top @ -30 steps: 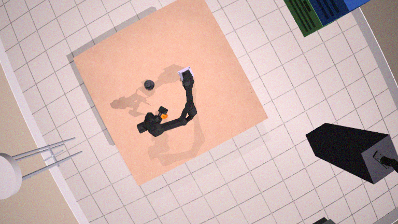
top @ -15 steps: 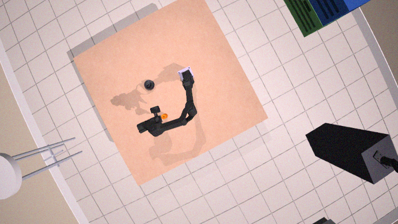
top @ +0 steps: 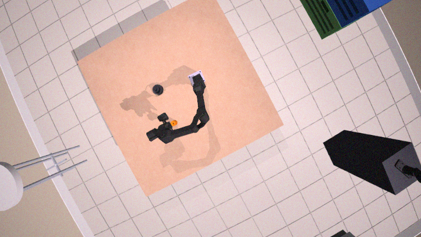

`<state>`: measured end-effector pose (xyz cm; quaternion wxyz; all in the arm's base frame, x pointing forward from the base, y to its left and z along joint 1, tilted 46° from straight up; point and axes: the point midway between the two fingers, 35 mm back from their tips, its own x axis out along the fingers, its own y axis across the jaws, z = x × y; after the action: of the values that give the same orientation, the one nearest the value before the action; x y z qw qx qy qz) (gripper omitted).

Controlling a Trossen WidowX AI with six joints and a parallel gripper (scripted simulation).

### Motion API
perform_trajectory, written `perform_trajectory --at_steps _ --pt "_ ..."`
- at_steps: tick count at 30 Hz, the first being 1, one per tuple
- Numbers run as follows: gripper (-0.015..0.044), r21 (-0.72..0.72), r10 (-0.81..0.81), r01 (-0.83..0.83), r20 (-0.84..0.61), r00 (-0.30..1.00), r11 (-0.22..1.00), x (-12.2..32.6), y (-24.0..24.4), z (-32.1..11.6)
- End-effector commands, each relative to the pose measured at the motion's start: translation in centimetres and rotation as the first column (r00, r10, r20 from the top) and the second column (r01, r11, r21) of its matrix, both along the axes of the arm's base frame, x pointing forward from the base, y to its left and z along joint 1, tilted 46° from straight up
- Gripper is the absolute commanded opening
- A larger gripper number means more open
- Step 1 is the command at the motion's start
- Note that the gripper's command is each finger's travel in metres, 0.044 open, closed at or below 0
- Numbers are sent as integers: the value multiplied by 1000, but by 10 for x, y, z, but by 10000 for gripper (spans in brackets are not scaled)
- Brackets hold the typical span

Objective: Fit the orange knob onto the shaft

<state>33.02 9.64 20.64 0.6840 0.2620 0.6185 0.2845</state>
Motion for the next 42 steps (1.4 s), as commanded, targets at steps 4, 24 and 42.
perform_trajectory --at_steps 4,24,42 --pt "440 5 3 -3 -9 1000 1000 -1 15 -14" --pt "440 5 4 -4 -8 1000 1000 3 39 -38" --pt "440 7 3 -3 -8 1000 1000 4 60 -58"
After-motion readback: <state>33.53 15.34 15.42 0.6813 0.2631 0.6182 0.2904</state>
